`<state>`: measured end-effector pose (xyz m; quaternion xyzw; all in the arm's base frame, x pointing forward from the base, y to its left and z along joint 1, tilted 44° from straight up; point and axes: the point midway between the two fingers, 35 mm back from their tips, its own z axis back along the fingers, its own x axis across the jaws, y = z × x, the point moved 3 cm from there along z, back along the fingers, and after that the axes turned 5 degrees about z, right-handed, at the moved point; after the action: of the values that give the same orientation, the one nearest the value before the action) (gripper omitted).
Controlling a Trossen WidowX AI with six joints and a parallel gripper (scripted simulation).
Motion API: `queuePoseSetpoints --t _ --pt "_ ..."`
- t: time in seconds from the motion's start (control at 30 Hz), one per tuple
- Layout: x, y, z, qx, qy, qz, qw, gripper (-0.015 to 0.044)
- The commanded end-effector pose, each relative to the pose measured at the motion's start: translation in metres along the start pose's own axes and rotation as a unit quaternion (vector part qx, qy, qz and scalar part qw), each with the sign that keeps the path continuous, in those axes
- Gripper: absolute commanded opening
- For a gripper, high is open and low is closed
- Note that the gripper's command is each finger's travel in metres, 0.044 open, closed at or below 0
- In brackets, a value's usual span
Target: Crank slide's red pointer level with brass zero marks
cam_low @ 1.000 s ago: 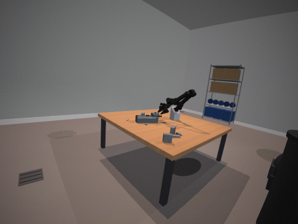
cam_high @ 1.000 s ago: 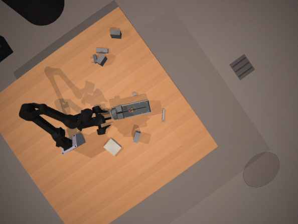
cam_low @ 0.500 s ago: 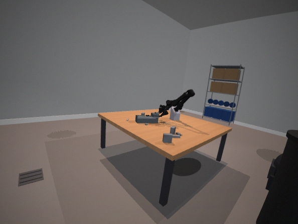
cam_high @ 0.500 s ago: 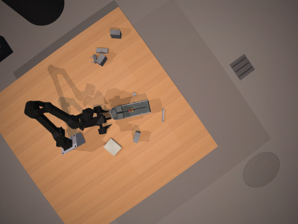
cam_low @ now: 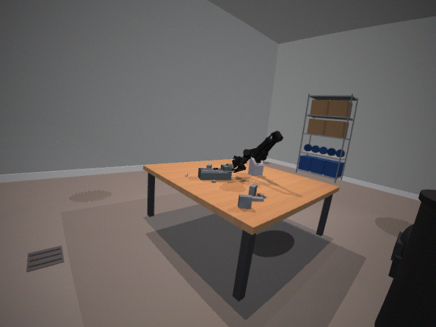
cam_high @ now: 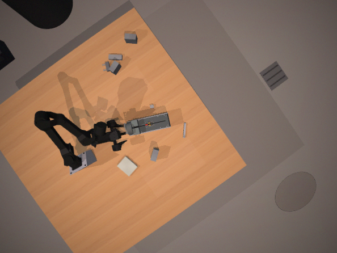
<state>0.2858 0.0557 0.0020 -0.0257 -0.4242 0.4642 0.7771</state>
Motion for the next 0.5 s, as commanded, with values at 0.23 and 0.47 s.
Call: queuePoseSetpoints --t 0.23,0.47 --pt "0.0003 0.0096 -0.0060 0.000 0.000 -0.002 1.000 0.0387" --pt "0.0003 0.0096 -0.0060 0.000 0.000 -0.002 1.000 0.0204"
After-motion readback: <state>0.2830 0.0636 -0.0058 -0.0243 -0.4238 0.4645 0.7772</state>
